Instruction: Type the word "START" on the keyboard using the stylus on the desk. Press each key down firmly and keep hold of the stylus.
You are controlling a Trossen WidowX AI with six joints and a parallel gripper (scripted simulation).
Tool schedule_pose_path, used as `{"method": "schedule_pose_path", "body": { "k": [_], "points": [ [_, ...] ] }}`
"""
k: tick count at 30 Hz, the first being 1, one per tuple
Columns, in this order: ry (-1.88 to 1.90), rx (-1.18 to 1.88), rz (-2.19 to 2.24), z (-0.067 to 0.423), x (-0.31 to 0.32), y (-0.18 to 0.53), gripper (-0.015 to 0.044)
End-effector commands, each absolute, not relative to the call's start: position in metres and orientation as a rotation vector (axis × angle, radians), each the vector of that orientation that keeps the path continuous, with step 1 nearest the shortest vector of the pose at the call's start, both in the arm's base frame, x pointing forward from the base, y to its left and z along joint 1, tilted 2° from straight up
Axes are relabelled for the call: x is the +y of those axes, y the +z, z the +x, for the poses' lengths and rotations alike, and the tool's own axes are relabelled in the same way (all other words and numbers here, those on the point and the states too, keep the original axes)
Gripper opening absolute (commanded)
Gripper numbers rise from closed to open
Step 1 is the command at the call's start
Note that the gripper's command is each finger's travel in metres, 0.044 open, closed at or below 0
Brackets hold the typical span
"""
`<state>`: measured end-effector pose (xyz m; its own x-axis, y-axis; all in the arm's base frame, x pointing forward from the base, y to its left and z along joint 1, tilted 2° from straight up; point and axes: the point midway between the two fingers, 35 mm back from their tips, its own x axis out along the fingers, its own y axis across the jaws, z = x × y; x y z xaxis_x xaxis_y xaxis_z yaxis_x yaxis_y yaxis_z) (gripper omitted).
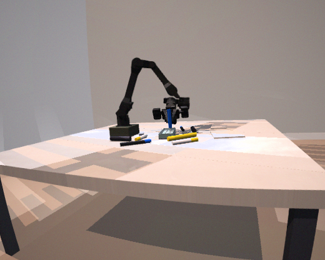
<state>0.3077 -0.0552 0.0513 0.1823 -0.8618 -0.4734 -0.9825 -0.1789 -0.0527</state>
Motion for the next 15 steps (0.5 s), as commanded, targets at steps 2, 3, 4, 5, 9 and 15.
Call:
{"method": "schedule_pose_path", "body": {
  "k": [2, 3, 4, 5, 9, 15],
  "points": [
    [0.490, 1.750, -2.127, 0.3066, -0.0560, 0.0482, 0.0081],
    [0.490, 1.750, -2.127, 0.3067, -0.0560, 0.0478, 0.0081],
    [0.490, 1.750, -2.127, 0.3067, -0.0560, 0.0474, 0.0081],
    [0.490, 1.750, -2.127, 0.3067, -0.0560, 0.0470, 0.0081],
    [0.490, 1.750, -2.127, 0.3068, -0.0560, 0.0454, 0.0081],
    [0.490, 1.750, -2.127, 0.3068, -0.0561, 0.0441, 0.0081]
  ]
}}
